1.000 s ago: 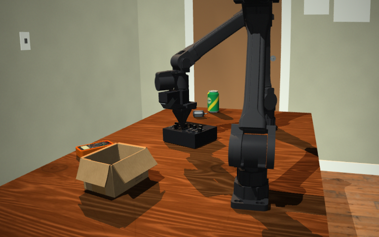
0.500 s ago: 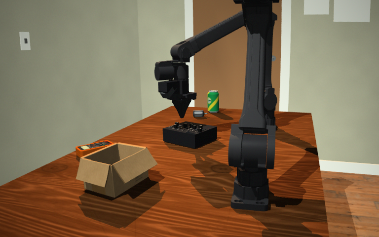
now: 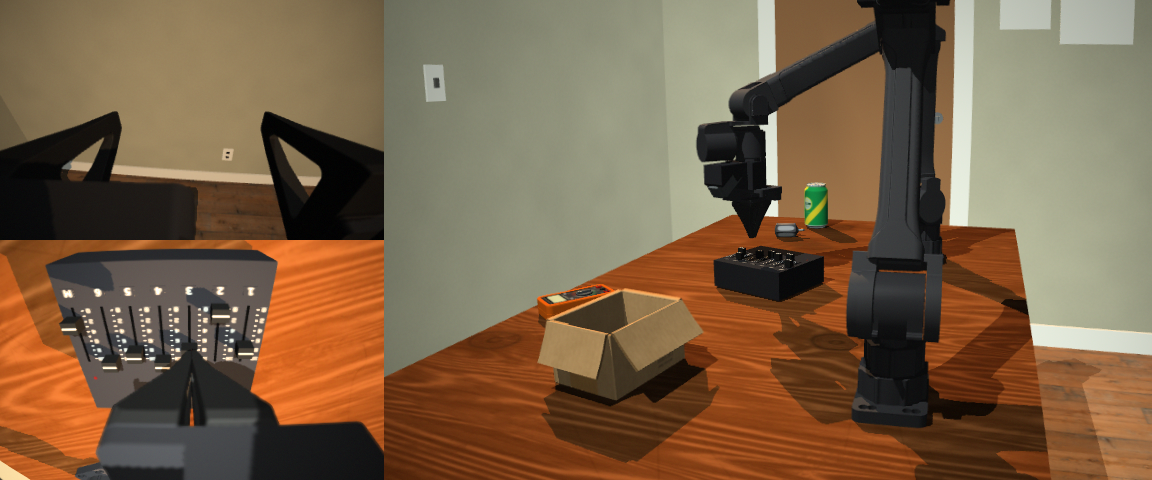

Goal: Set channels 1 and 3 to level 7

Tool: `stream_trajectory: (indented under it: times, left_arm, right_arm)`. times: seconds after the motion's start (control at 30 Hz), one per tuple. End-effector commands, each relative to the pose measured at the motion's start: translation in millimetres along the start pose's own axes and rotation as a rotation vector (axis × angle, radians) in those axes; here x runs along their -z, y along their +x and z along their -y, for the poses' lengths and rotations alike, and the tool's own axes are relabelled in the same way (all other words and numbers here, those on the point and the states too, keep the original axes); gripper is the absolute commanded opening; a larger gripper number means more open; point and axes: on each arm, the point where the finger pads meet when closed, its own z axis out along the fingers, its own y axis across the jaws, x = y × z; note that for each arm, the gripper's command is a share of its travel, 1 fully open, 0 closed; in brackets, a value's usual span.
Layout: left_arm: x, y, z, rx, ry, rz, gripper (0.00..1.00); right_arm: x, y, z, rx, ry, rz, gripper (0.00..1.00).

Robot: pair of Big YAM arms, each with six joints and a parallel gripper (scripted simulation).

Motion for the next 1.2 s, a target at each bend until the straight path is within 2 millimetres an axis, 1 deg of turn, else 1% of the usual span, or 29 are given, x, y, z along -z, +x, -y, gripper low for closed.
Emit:
stream_trajectory:
  times: [0.0, 0.07, 0.13, 0.23, 0.27, 0.33, 0.37, 0.4, 0.43, 0.47, 0.5, 0.63, 0.67, 1.17]
  left_arm:
    - [1.2, -4.0, -4.3, 0.014, -0.010, 0.017, 1.00]
    - [1.2, -4.0, -4.3, 0.014, -0.010, 0.017, 1.00]
    - [1.2, -4.0, -4.3, 0.014, -0.010, 0.017, 1.00]
    - [1.2, -4.0, -4.3, 0.014, -0.010, 0.017, 1.00]
    - [1.2, -4.0, -4.3, 0.014, -0.010, 0.017, 1.00]
    - [1.2, -4.0, -4.3, 0.014, -0.010, 0.017, 1.00]
    - [1.2, -4.0, -4.3, 0.014, -0.010, 0.017, 1.00]
    - [1.2, -4.0, -4.3, 0.014, -0.010, 0.017, 1.00]
    - [1.2, -4.0, -4.3, 0.014, -0.010, 0.017, 1.00]
    - [1.2, -4.0, -4.3, 0.014, -0.010, 0.017, 1.00]
    - [1.2, -4.0, -4.3, 0.014, -0.010, 0.017, 1.00]
    - [1.2, -4.0, -4.3, 0.014, -0.010, 0.017, 1.00]
    - [1.2, -4.0, -4.3, 0.014, -0.010, 0.017, 1.00]
    - [1.2, -4.0, -4.3, 0.014, -0.010, 0.017, 1.00]
  right_arm:
    - [9.2, 3.0, 1.4, -0.002, 0.010, 0.018, 0.00]
    - [9.2, 3.0, 1.4, -0.002, 0.010, 0.018, 0.00]
    - [9.0, 13.1, 4.8, -0.001, 0.016, 0.030, 0.00]
    - [8.0, 34.9, 2.0, -0.001, 0.011, 0.019, 0.00]
    - [7.8, 36.8, 2.0, -0.001, 0.012, 0.020, 0.00]
    - [7.8, 37.1, 2.0, -0.001, 0.012, 0.021, 0.00]
    - [22.1, 23.2, 9.2, -0.001, 0.031, 0.056, 0.00]
    - [27.6, 15.1, 5.8, 0.016, 0.037, 0.069, 0.00]
    - [22.9, 18.1, 1.4, 0.022, 0.031, 0.058, 0.00]
    - [8.0, 23.6, -1.3, 0.022, 0.013, 0.023, 0.00]
    - [4.3, 24.7, 0.3, 0.017, 0.008, 0.014, 0.00]
    - [5.5, 25.4, 1.8, 0.008, 0.010, 0.017, 0.00]
    - [10.1, 25.3, 1.9, 0.008, 0.015, 0.028, 0.00]
    - [10.1, 25.3, 1.9, 0.008, 0.015, 0.028, 0.00]
